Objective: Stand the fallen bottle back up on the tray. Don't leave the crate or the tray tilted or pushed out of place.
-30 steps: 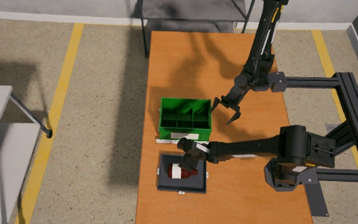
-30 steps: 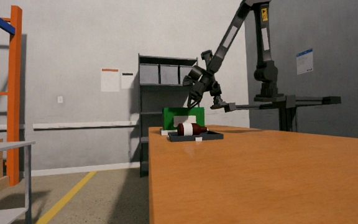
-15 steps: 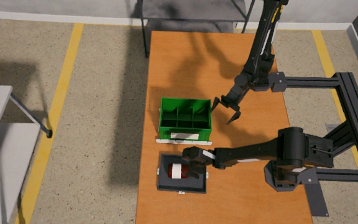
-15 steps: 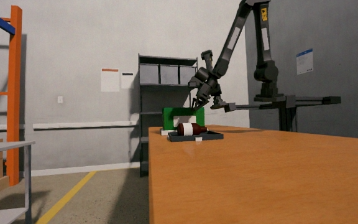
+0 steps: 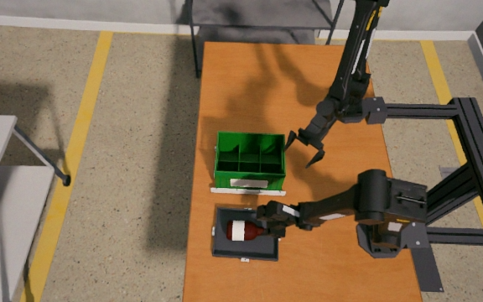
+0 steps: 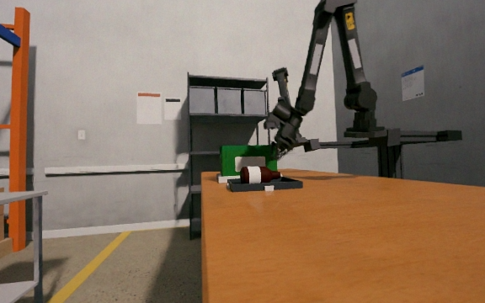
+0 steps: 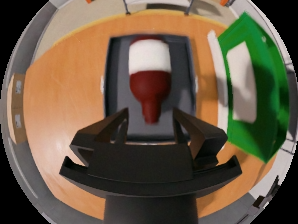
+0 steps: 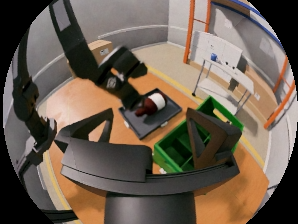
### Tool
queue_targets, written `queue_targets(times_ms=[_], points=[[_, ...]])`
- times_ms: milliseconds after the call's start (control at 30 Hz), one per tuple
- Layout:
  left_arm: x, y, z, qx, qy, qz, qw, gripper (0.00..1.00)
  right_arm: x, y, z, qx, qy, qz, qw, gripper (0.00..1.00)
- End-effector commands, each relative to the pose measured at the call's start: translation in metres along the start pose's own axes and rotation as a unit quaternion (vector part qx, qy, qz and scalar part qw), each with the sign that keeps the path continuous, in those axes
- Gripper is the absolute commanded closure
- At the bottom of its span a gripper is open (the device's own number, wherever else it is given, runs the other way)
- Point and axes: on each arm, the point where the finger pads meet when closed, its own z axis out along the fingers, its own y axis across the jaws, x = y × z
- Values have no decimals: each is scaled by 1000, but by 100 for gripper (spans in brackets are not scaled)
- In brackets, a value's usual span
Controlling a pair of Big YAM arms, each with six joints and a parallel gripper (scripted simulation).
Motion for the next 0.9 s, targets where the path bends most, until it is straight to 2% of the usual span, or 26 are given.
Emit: queue_targets(times_ms=[0, 200, 333, 867], points=[[6, -7, 6, 1, -6, -14, 1000, 42, -6, 1, 1, -1, -9, -1, 1000, 0], [21, -7, 15, -6, 1, -18, 1000, 42, -6, 1, 1, -1, -9, -1, 1000, 0], [15, -6, 13, -6, -6, -13, 1000, 42, -6, 1, 1, -1, -9, -1, 1000, 0], [14, 1, 39, -11, 0, -15, 1000, 42, -6, 1, 1, -1, -9, -1, 1000, 0]])
